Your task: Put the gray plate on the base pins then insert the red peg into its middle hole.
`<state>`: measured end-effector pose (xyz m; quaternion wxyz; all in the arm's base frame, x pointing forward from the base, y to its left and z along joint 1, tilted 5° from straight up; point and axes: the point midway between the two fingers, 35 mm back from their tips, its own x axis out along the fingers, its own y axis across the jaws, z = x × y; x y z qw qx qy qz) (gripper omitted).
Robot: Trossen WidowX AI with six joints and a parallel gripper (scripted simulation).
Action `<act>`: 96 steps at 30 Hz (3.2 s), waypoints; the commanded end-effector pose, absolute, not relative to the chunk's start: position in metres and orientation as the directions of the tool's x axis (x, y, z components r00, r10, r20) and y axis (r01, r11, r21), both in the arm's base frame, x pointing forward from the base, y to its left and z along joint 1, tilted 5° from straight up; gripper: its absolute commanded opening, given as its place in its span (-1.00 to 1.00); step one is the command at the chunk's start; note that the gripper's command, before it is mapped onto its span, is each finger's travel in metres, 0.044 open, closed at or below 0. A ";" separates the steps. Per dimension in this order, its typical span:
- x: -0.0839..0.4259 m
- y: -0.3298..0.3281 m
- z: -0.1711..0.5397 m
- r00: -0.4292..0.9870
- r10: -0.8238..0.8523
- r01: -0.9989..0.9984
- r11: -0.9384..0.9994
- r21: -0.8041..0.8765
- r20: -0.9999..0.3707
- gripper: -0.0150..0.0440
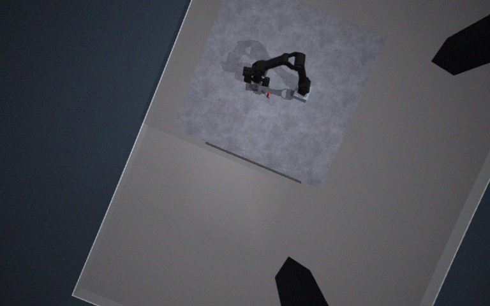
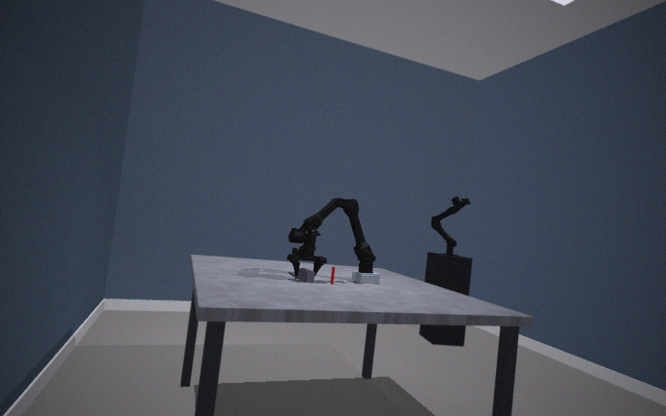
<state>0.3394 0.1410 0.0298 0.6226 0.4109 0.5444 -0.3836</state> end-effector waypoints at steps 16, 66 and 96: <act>0.337 0.141 0.021 0.096 -0.032 0.924 0.373 0.077 -0.995 -0.20; 0.333 0.154 0.140 0.098 -0.031 0.923 0.376 0.080 -0.995 -0.49; 0.349 0.095 0.128 0.095 -0.032 0.947 0.311 0.080 -0.995 -0.49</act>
